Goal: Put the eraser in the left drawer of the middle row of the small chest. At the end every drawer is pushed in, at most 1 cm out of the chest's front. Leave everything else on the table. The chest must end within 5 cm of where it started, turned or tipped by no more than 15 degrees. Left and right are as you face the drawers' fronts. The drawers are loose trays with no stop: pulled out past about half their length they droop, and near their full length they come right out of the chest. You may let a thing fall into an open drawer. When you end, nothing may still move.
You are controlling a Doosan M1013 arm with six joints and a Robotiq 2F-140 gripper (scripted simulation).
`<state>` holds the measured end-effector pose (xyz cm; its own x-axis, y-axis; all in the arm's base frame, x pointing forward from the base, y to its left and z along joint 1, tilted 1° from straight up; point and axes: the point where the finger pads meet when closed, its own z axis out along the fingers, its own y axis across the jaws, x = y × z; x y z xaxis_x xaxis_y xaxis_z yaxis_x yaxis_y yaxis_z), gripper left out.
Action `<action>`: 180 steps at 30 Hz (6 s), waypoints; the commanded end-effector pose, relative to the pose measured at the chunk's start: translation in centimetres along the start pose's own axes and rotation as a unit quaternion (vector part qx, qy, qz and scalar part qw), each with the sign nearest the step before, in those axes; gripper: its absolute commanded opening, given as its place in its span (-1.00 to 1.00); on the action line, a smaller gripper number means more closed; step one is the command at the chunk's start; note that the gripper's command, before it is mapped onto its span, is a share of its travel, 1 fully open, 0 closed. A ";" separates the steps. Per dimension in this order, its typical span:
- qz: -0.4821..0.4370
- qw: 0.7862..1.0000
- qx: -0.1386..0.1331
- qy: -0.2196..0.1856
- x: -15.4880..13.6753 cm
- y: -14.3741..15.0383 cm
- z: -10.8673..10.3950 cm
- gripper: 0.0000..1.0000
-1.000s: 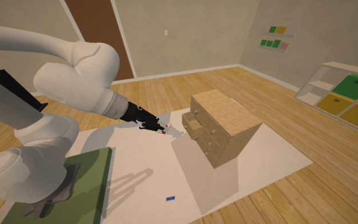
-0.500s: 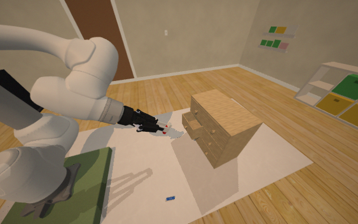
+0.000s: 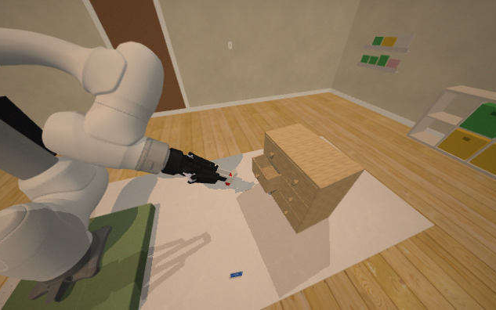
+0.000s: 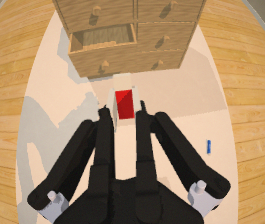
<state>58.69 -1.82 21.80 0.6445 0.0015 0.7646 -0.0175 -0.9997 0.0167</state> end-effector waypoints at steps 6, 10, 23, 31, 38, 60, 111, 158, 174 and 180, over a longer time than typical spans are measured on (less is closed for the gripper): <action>-0.001 0.997 0.031 0.071 -0.3 0.0 -0.1 -0.77; -0.001 0.996 0.031 0.088 -0.4 0.0 -0.1 -0.77; 0.001 0.989 0.030 0.143 -0.6 0.0 -0.1 -0.77; 0.002 0.989 0.025 0.146 -0.7 0.0 -0.2 -0.77; 0.002 0.989 0.024 0.147 -0.8 0.0 -0.2 -0.77; 0.002 0.984 0.030 0.175 -0.4 0.0 0.3 -0.77; 0.002 0.984 0.030 0.175 9.2 -0.7 11.5 -0.77; 0.002 0.984 0.030 0.175 10.5 -0.8 13.1 -0.77; 0.002 0.984 0.030 0.175 10.6 -1.0 13.0 -0.77; 0.002 0.984 0.030 0.175 10.7 -1.0 13.0 -0.77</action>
<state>75.38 -1.23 21.35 0.3418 -0.0061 0.9398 0.0324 -0.9993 -0.0183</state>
